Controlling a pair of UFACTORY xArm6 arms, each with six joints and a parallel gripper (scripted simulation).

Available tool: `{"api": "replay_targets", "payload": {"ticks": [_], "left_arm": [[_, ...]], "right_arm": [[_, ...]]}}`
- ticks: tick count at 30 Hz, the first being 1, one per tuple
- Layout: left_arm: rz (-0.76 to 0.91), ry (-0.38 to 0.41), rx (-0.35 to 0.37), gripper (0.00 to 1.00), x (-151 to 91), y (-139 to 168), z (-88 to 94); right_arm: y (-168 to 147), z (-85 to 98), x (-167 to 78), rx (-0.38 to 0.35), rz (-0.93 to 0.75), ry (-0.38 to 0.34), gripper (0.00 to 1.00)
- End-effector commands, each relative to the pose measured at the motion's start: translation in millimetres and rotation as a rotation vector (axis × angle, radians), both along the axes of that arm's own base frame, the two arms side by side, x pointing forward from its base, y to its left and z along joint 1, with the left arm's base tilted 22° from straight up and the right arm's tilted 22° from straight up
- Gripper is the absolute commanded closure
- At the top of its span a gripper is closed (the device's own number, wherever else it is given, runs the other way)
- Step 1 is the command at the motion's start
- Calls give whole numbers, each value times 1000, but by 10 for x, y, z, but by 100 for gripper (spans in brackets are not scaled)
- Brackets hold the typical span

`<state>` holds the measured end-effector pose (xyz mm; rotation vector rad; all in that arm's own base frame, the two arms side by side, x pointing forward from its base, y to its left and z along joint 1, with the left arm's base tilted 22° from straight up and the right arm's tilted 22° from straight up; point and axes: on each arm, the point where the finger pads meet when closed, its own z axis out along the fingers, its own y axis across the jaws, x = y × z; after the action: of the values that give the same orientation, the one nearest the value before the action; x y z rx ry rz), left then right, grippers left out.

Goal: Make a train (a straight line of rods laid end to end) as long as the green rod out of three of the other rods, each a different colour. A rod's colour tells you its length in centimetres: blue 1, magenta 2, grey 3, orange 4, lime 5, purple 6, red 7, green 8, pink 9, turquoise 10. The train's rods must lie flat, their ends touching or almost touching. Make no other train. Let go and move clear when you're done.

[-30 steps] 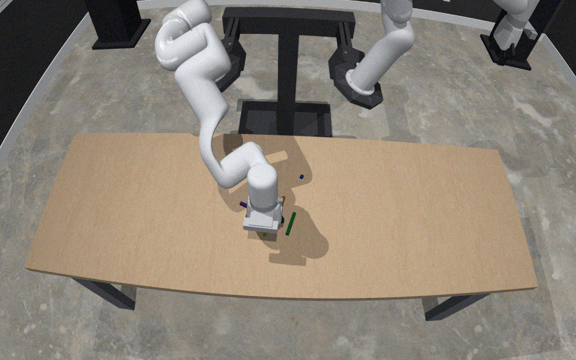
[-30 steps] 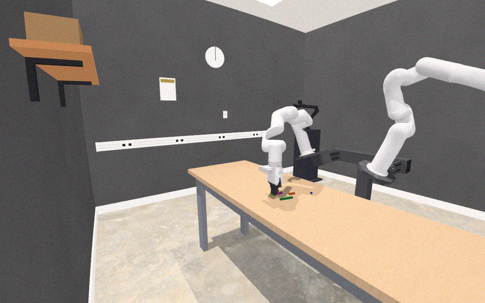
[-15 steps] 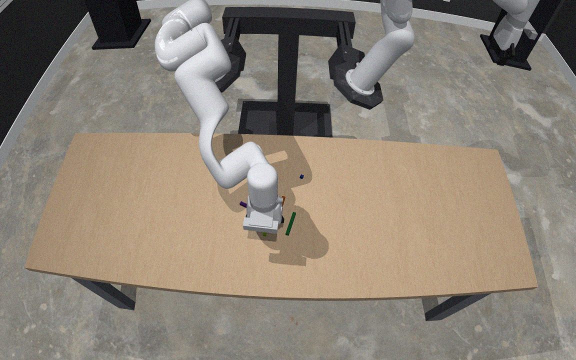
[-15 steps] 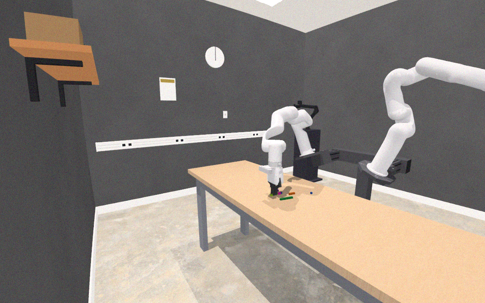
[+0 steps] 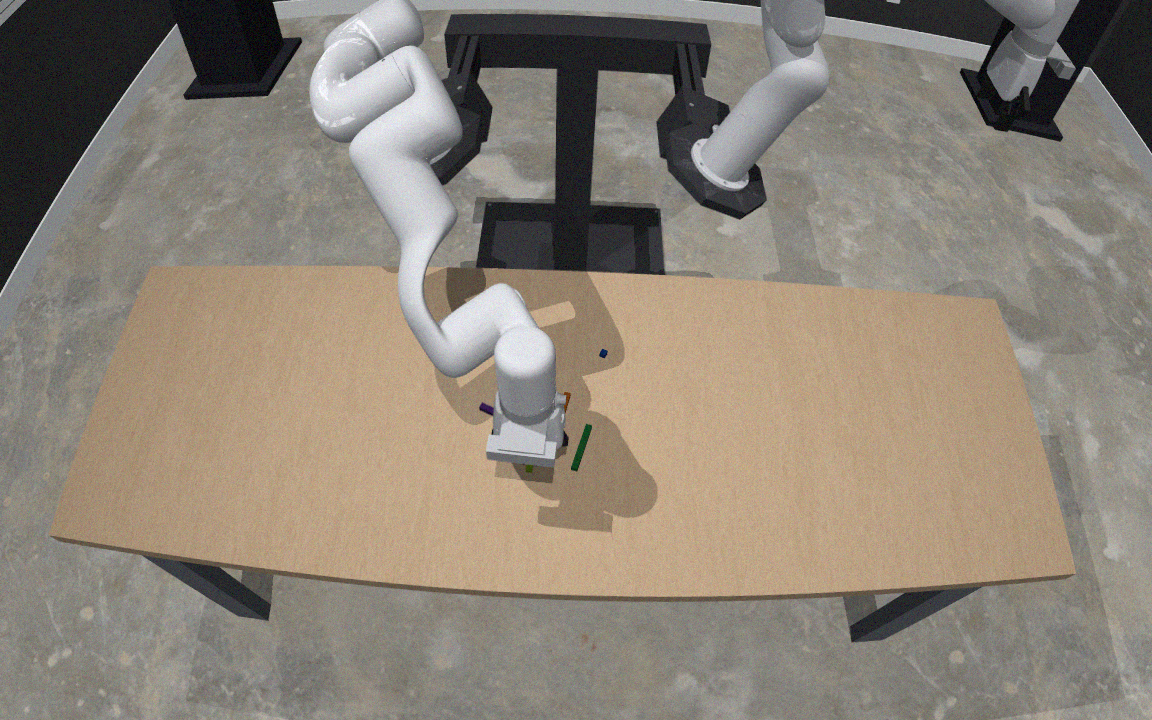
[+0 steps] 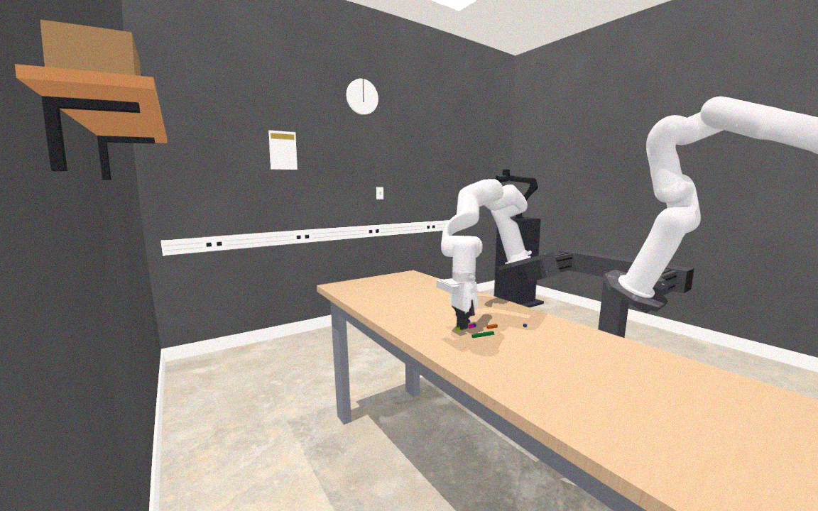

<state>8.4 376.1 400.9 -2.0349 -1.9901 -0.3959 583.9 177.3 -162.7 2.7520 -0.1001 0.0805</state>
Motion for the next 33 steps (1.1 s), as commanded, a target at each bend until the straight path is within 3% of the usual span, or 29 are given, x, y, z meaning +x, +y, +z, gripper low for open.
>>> {"api": "replay_targets", "payload": {"ticks": [1, 33], "left_arm": [[0, 0, 5, 0, 0, 3, 22], [0, 0, 5, 0, 0, 3, 22]], "right_arm": [[18, 26, 22, 3, 1, -5, 94], [20, 24, -7, 3, 1, -5, 94]]}}
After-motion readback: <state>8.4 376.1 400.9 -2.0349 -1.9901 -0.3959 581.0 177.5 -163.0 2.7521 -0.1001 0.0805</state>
